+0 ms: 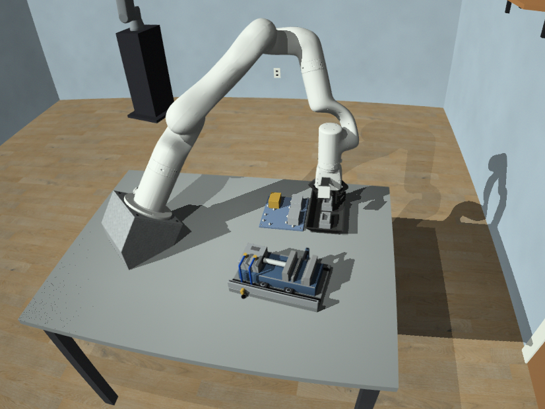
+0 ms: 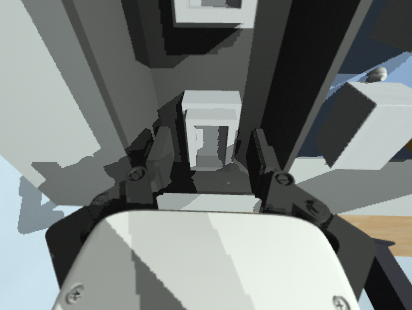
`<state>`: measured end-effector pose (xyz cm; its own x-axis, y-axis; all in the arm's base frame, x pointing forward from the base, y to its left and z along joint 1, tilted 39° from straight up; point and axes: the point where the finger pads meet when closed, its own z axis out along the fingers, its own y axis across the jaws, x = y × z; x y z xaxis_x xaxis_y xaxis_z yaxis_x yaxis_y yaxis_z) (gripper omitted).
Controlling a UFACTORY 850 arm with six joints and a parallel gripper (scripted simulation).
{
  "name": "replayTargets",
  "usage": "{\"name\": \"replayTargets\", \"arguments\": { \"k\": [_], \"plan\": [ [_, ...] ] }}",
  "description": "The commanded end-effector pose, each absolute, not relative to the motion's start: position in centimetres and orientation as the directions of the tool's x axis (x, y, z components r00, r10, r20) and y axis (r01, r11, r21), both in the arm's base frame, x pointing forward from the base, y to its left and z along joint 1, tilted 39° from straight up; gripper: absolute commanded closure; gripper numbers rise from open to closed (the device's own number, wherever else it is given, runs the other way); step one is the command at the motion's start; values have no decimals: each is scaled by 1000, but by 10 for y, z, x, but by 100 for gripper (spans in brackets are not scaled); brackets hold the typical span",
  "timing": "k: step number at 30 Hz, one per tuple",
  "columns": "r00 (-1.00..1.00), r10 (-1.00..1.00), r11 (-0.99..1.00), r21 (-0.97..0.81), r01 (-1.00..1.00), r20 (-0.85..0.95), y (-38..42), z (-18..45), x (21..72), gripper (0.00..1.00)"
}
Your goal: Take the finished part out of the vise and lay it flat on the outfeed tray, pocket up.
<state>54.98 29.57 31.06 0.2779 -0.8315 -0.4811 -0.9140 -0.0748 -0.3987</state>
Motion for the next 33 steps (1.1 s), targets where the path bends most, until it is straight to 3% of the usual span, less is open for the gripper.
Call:
{"name": "replayTargets", "arguments": {
  "k": [1, 33],
  "plan": [
    [278, -831, -74, -400, -913, -481, 295, 312, 550, 31],
    [278, -831, -74, -400, -913, -481, 231, 403, 515, 31]
  ]
}}
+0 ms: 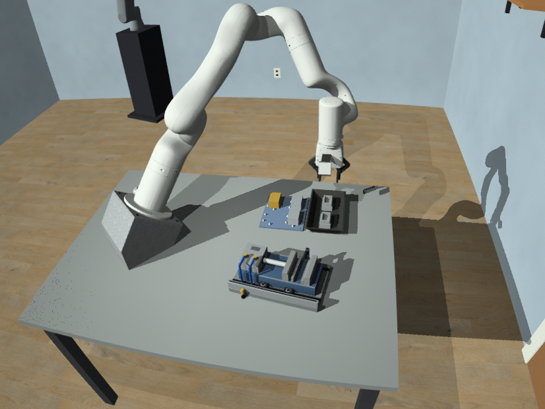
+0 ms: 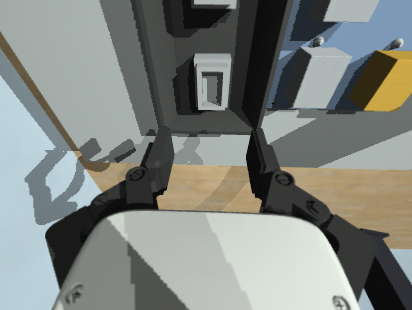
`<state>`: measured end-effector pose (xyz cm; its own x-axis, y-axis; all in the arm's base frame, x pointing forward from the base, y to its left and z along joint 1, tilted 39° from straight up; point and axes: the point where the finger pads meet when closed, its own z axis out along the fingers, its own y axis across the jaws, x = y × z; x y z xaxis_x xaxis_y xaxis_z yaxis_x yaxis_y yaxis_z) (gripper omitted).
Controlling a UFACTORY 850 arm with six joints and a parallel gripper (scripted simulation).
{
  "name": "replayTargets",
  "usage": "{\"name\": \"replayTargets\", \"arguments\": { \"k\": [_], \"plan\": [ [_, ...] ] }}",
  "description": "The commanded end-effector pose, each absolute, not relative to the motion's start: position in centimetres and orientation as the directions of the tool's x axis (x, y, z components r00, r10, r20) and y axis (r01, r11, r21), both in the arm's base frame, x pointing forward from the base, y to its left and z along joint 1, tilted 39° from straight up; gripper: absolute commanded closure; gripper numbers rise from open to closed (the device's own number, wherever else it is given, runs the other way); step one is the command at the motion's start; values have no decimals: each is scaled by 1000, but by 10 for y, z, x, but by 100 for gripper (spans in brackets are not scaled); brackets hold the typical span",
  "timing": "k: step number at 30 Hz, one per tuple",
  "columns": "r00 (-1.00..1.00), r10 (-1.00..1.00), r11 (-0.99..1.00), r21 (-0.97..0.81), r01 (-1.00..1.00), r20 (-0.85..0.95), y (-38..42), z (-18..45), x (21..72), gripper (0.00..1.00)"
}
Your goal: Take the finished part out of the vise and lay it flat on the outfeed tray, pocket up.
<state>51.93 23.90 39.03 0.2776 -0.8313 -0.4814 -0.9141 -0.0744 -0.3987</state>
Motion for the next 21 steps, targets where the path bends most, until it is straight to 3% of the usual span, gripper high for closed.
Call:
{"name": "replayTargets", "arguments": {
  "k": [1, 15, 16, 21],
  "plan": [
    [278, -831, -74, -400, -913, -481, 228, 407, 514, 31],
    [278, -831, -74, -400, -913, -481, 216, 424, 507, 31],
    [278, -831, -74, -400, -913, -481, 216, 424, 507, 100],
    [278, -831, -74, -400, -913, -481, 216, 424, 507, 100]
  ]
}}
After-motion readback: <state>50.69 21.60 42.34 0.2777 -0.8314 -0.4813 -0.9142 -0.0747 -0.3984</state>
